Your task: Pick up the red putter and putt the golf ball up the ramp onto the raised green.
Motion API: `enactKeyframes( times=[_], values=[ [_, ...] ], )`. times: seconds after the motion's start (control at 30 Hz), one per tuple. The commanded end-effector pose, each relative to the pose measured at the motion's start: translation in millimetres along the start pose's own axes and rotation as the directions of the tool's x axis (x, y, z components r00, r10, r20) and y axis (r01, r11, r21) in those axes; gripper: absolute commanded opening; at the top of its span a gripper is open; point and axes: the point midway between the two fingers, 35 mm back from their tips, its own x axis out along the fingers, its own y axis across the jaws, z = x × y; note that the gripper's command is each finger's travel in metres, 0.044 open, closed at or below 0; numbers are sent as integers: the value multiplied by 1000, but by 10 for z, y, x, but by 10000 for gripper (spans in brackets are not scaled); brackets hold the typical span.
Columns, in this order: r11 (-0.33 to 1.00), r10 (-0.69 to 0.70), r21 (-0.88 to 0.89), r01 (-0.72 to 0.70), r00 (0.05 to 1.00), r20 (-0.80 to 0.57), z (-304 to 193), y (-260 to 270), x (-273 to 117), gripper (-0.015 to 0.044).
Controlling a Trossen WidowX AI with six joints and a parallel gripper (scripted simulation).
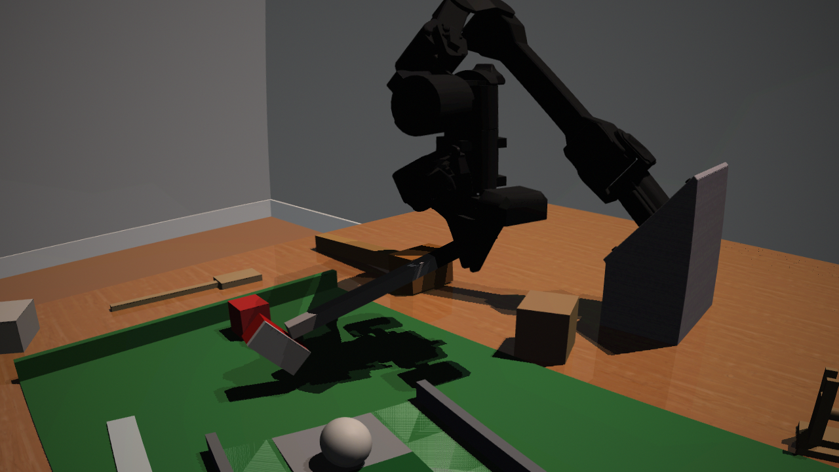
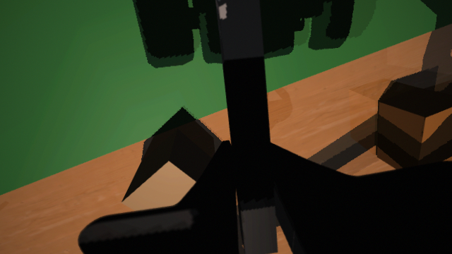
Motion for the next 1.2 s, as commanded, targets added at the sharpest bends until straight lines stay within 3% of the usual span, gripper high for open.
enactKeyframes(
  times=[0.0,0.17,1.17],
  values=[
    [1000,2,7,-2,1000,7,18,7,-195,0],
    [1000,-1,7,1,1000,7,4,-5,-398,0],
    [1000,0,-1,0,1000,9,10,3,-316,0]
  ],
)
